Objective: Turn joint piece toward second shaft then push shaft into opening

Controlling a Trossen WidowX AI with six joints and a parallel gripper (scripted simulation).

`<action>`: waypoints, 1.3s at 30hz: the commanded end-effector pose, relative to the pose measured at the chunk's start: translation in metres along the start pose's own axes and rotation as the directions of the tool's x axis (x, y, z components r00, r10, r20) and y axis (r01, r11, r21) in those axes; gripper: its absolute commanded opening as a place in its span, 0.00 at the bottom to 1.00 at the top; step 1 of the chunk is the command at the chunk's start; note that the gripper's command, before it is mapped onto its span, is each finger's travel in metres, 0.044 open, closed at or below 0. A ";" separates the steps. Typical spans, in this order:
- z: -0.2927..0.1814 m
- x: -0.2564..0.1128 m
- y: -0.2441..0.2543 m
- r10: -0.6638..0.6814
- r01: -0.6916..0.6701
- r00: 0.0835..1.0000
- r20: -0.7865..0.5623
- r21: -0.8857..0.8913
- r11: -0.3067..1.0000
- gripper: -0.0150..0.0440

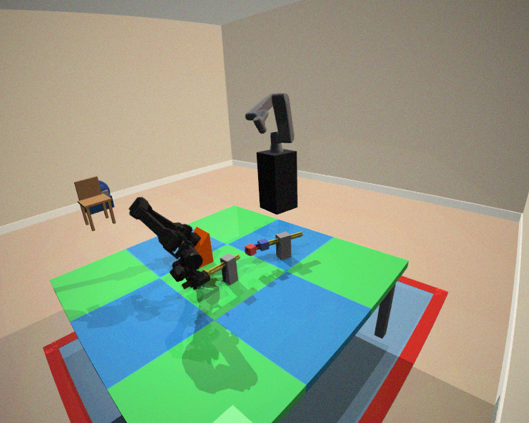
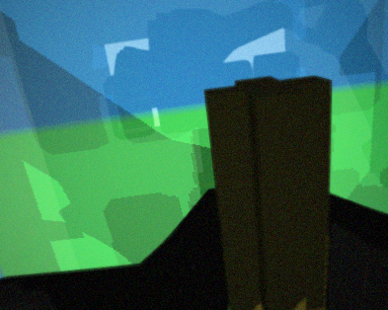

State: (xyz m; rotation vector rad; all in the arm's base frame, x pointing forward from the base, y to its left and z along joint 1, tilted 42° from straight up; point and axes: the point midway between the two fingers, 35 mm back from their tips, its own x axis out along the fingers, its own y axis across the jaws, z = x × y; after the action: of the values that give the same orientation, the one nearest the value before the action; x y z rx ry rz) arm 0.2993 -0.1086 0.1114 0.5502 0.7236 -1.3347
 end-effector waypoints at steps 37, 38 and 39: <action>-0.045 0.001 0.000 0.023 -0.023 1.000 0.001 0.001 1.000 0.25; -0.047 0.001 0.000 0.023 -0.023 1.000 0.001 0.001 1.000 0.25; -0.048 0.001 0.000 0.023 -0.023 1.000 0.001 0.001 1.000 0.25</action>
State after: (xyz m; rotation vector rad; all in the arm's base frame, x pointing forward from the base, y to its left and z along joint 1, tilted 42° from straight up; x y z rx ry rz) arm 0.2927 -0.0773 0.0818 0.5567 0.7188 -1.3132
